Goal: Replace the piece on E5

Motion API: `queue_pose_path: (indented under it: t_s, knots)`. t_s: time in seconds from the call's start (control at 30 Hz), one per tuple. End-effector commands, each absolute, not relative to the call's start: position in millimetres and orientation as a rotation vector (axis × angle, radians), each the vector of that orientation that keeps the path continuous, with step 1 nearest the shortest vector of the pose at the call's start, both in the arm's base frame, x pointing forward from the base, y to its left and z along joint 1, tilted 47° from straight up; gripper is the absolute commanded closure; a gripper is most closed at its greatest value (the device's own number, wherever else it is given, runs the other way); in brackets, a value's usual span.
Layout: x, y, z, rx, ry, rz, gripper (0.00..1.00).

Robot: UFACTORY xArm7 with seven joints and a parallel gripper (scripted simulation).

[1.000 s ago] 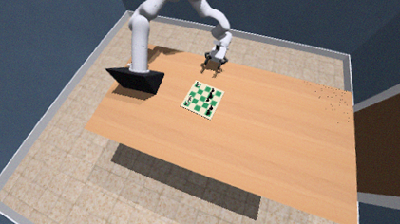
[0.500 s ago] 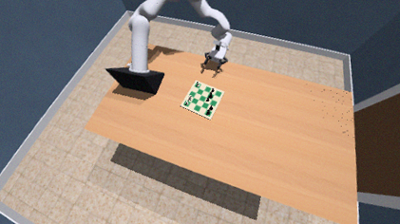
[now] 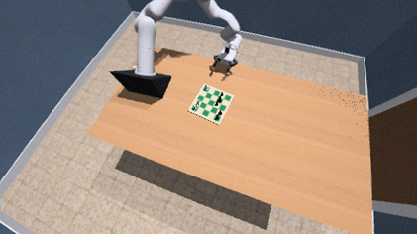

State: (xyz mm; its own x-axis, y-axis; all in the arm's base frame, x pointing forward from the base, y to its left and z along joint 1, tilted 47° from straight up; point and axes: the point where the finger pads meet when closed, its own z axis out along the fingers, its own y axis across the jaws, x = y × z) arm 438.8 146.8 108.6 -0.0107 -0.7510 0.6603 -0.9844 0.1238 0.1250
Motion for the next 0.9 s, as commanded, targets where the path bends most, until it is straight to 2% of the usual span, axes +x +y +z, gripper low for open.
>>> queue_pose_path:
  t_s: [0.0, 0.87]
  knots:
    - [439.9, 145.4, 109.9, 1.675, -1.818, 0.507, 0.0]
    - [440.1, 139.3, 115.6, 1.675, -1.818, 0.495, 0.0]
